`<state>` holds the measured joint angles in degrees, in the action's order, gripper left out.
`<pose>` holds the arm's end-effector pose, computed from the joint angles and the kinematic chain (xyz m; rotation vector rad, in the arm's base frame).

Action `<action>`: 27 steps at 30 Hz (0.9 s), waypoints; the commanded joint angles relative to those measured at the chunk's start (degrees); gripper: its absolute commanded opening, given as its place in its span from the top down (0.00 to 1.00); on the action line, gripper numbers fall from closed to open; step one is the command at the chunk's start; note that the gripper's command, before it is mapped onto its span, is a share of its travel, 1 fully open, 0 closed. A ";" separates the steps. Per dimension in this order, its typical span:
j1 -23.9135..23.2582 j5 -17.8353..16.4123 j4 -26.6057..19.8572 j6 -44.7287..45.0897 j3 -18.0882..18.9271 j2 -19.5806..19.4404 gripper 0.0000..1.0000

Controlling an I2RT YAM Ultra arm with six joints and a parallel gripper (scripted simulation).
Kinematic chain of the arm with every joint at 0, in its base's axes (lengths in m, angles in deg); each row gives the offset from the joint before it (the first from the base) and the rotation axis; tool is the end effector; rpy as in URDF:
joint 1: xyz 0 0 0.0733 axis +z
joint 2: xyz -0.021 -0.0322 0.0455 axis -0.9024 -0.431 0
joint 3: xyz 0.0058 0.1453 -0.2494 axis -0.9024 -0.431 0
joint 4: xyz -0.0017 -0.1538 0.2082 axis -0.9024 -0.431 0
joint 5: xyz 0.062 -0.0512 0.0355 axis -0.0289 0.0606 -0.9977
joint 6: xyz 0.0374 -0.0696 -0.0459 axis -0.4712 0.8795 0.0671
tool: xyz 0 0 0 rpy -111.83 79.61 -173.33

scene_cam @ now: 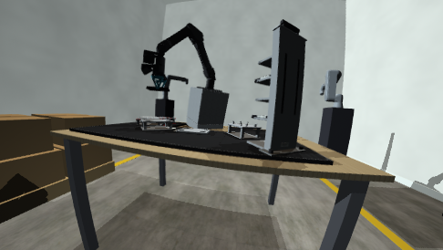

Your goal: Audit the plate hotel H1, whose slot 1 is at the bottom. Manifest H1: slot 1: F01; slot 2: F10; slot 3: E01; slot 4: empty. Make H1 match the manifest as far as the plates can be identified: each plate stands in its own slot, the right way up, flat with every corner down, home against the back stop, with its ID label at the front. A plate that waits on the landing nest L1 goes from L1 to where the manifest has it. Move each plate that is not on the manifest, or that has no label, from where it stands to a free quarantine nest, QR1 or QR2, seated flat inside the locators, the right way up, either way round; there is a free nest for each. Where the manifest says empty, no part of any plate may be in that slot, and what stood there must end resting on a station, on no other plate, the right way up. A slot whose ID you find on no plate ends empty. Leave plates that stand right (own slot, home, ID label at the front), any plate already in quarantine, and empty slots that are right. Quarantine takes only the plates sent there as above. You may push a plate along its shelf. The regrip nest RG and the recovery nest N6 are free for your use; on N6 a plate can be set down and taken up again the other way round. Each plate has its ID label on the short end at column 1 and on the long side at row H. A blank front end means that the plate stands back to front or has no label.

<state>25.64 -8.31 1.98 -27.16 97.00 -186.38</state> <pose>0.3078 -0.2264 0.0658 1.4680 2.7451 0.2995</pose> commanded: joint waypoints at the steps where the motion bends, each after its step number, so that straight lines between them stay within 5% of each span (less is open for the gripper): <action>1: -1.24 0.03 -0.01 1.92 0.90 0.46 0.14; 27: -11.93 0.33 -2.53 12.79 7.33 -5.46 0.14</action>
<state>15.26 -8.10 -0.29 -16.19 103.03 -192.30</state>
